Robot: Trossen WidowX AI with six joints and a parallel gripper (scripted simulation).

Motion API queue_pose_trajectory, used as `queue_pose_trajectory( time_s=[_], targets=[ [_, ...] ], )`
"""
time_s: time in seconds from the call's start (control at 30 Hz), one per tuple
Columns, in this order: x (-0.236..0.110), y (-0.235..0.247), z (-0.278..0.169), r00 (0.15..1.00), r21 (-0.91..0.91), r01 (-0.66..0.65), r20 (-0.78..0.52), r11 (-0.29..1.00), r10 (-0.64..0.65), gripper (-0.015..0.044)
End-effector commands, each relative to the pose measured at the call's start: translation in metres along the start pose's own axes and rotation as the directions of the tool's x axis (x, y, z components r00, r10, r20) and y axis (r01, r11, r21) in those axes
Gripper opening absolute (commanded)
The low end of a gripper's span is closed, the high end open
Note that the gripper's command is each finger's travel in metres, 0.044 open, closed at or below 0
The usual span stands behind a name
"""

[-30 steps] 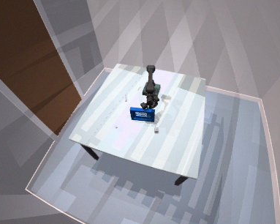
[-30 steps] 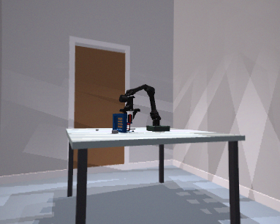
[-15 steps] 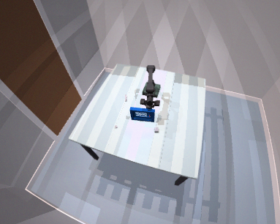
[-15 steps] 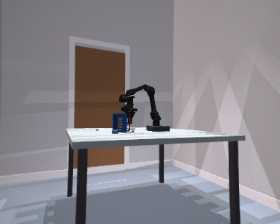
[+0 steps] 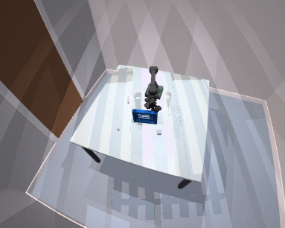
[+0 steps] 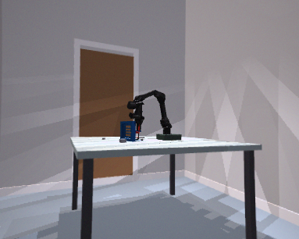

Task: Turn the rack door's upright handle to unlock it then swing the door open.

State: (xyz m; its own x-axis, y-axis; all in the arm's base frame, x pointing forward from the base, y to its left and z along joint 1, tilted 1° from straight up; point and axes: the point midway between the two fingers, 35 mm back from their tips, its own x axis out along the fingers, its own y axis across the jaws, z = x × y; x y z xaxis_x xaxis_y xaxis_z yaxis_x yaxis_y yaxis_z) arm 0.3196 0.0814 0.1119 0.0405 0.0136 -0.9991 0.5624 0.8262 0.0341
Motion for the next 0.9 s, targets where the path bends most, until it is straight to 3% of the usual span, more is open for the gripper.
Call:
queue_pose_trajectory(
  time_s=[0.0,0.23,0.5,0.77,0.87],
  targets=[
    [0.0000,-0.0002,0.0001,1.000,0.214,0.001,0.001,0.977,-0.001,0.0300],
    [0.0000,-0.0002,0.0001,1.000,0.534,0.000,0.001,0.846,-0.001,0.0300],
    [0.0000,-0.0002,0.0001,1.000,0.814,0.000,0.001,0.581,-0.001,0.0300],
    [0.0000,-0.0002,0.0001,1.000,0.832,0.000,0.001,0.554,-0.001,0.0300],
    [0.0000,-0.0002,0.0001,1.000,0.832,0.000,0.001,0.554,-0.001,0.0221]
  ],
)
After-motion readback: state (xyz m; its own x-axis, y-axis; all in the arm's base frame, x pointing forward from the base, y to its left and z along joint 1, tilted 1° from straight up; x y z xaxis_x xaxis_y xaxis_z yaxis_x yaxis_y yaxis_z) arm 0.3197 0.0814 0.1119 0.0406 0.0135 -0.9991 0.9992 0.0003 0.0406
